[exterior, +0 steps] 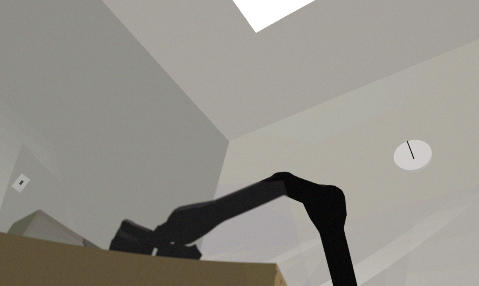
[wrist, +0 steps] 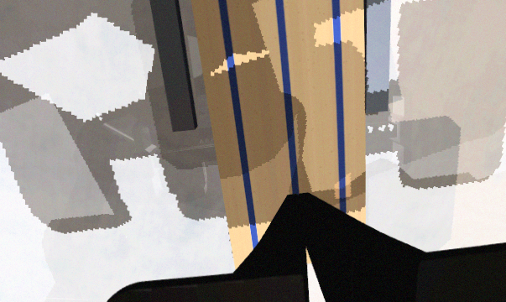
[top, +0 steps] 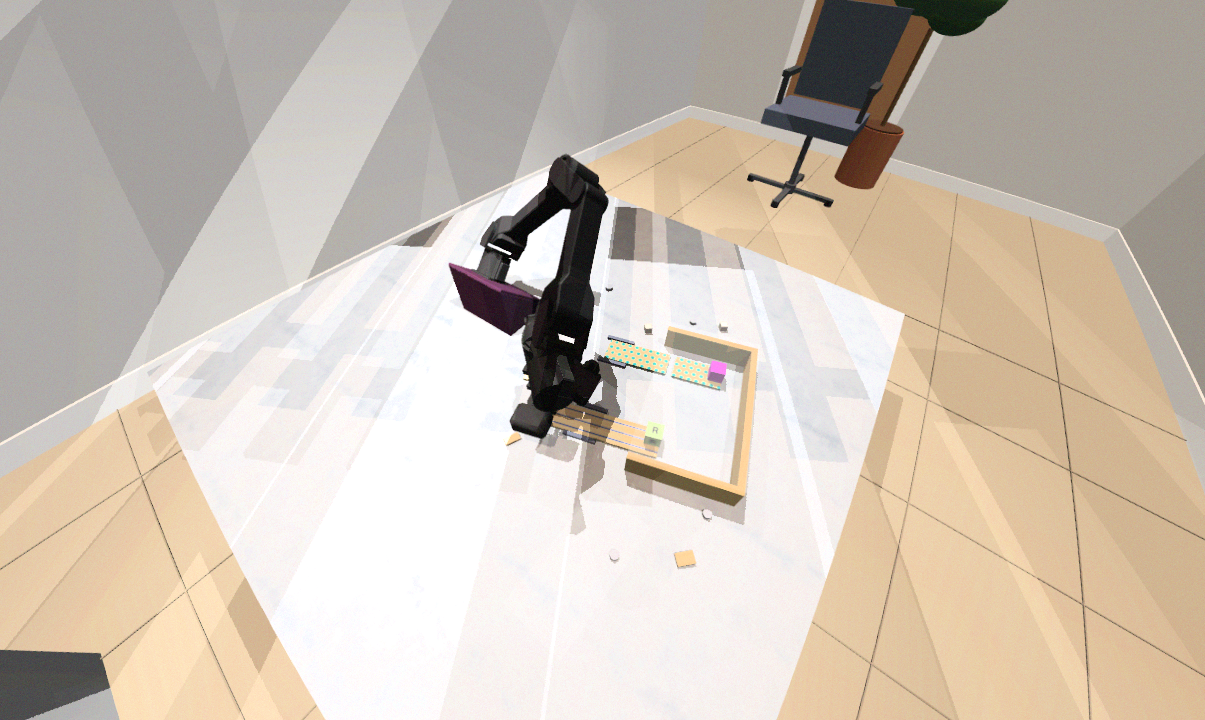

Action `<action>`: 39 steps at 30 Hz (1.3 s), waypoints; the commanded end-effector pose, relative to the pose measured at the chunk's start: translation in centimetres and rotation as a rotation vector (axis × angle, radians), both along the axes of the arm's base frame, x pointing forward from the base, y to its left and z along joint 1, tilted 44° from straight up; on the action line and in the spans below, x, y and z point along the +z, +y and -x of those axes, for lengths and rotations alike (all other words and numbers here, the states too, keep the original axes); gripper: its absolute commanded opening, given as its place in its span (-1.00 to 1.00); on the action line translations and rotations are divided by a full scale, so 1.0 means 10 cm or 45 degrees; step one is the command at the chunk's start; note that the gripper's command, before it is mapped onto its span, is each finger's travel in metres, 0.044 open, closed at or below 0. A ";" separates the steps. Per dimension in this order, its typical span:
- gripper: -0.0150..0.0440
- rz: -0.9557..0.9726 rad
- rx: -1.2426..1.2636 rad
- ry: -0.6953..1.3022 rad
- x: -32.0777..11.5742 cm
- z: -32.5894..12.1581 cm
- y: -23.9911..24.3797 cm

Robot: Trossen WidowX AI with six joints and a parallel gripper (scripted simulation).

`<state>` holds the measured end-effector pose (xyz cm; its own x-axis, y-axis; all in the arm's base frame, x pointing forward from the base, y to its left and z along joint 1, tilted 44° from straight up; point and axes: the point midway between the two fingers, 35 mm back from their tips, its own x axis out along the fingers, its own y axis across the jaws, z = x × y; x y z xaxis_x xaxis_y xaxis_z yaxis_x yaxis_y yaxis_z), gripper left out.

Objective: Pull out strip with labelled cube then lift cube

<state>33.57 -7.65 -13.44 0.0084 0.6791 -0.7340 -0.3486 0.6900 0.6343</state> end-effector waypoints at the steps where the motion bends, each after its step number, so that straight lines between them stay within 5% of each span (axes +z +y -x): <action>1: -0.49 -0.005 0.017 0.033 -0.05 0.13 0.04; 39: -0.49 -0.001 0.016 0.037 -0.18 0.68 -0.11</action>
<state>27.99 -9.35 -14.82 0.0073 0.6730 -0.7396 -0.3471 0.6953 0.6293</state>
